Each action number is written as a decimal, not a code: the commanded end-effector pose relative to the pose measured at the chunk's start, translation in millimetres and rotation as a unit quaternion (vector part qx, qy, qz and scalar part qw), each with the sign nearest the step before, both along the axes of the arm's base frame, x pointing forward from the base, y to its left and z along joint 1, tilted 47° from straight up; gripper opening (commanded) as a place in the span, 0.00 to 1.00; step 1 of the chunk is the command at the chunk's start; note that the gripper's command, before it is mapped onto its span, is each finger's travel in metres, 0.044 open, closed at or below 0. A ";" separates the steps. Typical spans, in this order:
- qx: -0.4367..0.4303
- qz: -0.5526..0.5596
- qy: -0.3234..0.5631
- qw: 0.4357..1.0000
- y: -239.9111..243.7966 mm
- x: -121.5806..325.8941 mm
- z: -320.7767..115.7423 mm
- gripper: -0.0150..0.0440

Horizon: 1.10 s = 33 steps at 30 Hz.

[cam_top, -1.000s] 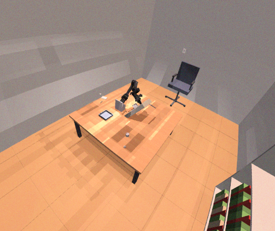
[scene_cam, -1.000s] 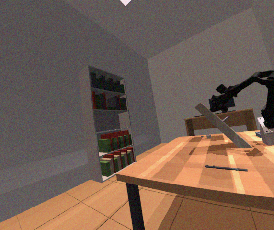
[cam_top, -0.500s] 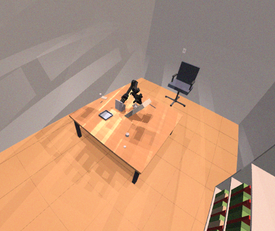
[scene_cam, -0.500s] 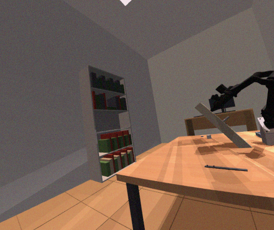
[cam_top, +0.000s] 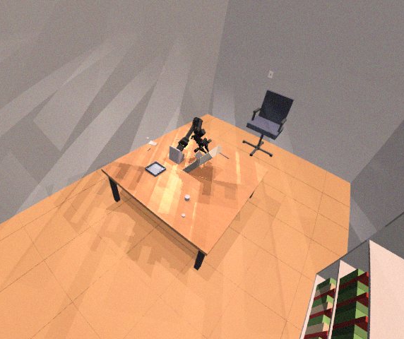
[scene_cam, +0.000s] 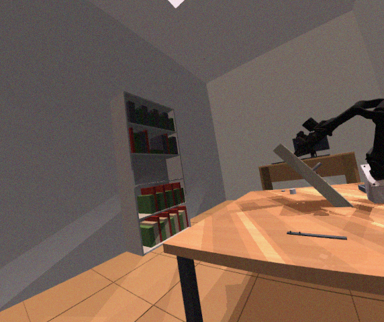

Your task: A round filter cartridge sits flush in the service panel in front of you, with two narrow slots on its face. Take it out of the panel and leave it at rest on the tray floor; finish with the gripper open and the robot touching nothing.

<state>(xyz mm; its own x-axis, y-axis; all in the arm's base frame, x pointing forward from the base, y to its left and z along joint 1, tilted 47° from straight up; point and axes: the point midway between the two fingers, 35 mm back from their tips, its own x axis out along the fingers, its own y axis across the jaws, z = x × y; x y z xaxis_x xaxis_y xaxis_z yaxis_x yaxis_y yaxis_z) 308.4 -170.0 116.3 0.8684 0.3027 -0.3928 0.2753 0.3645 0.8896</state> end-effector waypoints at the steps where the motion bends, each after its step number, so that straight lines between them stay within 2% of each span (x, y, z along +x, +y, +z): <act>1: 0.066 -0.025 0.027 0.997 2.8 3.8 -2.6 0.25; 3: 0.085 -0.034 0.034 0.995 2.7 3.8 -2.6 0.25; 8: 0.066 -0.025 0.028 0.997 1.5 1.8 -2.3 0.25; 26: 0.039 -0.013 0.021 0.999 -21.4 -61.1 25.5 0.25; 33: 0.038 -0.013 0.020 0.999 -21.4 -63.6 26.8 0.25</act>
<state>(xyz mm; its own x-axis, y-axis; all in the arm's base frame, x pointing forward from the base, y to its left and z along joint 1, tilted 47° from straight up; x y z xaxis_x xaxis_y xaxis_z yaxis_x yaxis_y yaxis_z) 246.6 -190.5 138.4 0.8554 0.3153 -0.4110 0.3320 0.2755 0.9022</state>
